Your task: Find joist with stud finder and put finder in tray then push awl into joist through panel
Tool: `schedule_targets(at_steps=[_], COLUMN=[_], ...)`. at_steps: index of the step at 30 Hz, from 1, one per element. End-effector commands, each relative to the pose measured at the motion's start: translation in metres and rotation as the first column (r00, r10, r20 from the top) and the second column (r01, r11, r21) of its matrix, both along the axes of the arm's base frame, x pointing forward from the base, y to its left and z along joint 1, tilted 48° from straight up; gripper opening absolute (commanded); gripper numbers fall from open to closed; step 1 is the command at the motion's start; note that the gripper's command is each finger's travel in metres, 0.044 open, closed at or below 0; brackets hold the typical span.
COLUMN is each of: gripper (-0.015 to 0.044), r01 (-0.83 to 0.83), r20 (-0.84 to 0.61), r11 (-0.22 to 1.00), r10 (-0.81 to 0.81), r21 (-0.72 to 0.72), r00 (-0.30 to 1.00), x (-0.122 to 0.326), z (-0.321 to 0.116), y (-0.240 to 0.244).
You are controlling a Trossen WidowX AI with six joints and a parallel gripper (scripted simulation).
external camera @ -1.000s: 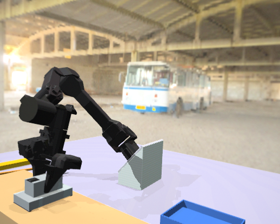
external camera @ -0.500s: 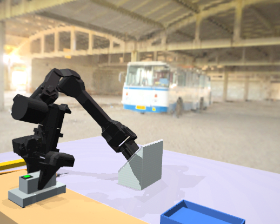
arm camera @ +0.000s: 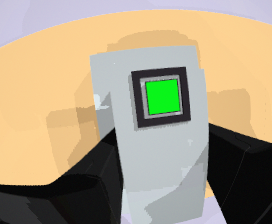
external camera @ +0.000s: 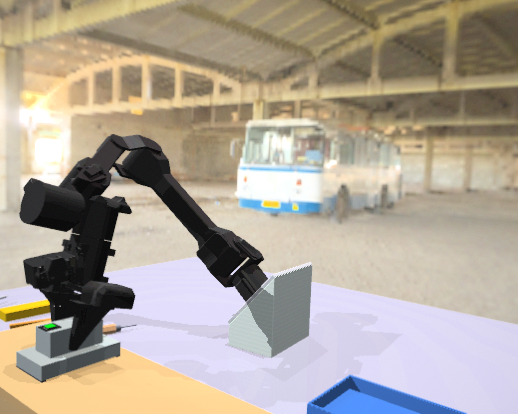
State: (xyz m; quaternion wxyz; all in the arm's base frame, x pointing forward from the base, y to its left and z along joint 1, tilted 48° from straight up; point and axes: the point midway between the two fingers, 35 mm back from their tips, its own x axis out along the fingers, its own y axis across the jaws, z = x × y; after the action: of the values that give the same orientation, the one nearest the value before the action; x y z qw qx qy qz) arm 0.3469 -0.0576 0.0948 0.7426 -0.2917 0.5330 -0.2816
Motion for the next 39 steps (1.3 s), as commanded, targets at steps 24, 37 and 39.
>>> schedule_targets(at_steps=[24, 37, 39], gripper=[0.0, 0.0, 0.0], r01=[0.001, 0.001, 0.001], r20=[0.0, 0.0, 0.0], r11=[1.0, 1.0, 1.0], r10=[-0.001, -0.001, -0.001], r21=[-0.003, -0.004, -0.004], r00=[1.0, 1.0, 1.0], x=[-0.006, -0.008, -0.009], z=[0.039, 0.056, 0.059], y=[-0.036, -0.052, -0.054])
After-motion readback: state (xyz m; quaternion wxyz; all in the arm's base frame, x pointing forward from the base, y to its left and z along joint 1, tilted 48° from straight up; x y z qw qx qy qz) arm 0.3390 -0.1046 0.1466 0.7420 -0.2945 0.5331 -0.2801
